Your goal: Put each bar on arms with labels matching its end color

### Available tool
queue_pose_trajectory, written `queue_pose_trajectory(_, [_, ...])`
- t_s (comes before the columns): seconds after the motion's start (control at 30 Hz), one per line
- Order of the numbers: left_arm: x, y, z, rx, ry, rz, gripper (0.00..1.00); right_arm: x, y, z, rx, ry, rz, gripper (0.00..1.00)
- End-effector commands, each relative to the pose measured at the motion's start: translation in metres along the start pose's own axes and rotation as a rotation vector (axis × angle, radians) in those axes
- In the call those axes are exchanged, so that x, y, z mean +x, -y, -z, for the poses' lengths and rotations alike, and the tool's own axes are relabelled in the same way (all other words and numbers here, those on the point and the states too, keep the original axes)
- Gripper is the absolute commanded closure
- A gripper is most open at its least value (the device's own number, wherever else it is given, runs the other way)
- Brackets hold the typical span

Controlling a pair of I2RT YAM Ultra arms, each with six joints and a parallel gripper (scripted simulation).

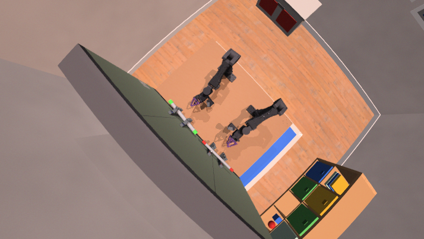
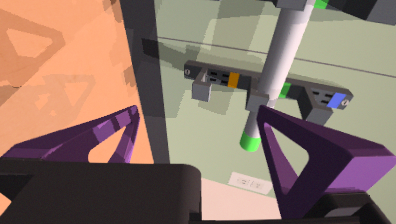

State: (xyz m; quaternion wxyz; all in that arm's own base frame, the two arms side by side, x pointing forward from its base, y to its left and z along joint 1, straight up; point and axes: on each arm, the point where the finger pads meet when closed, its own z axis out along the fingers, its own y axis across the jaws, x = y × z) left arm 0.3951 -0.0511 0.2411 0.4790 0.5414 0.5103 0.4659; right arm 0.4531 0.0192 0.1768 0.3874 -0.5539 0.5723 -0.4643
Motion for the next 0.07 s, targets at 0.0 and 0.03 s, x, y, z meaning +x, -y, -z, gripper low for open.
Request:
queue_pose_trajectory(0.0, [-0.0037,-0.0207,0.0079,-0.076,0.009,0.013,0.0,-0.0006,0.0171,0.0063,0.041,0.0,-0.021,0.0])
queue_pose_trajectory(0.03, [-0.0037,-0.0197,0.0084,-0.076,0.009,0.013,0.0,-0.0006,0.0171,0.0063,0.041,0.0,-0.021,0.0])
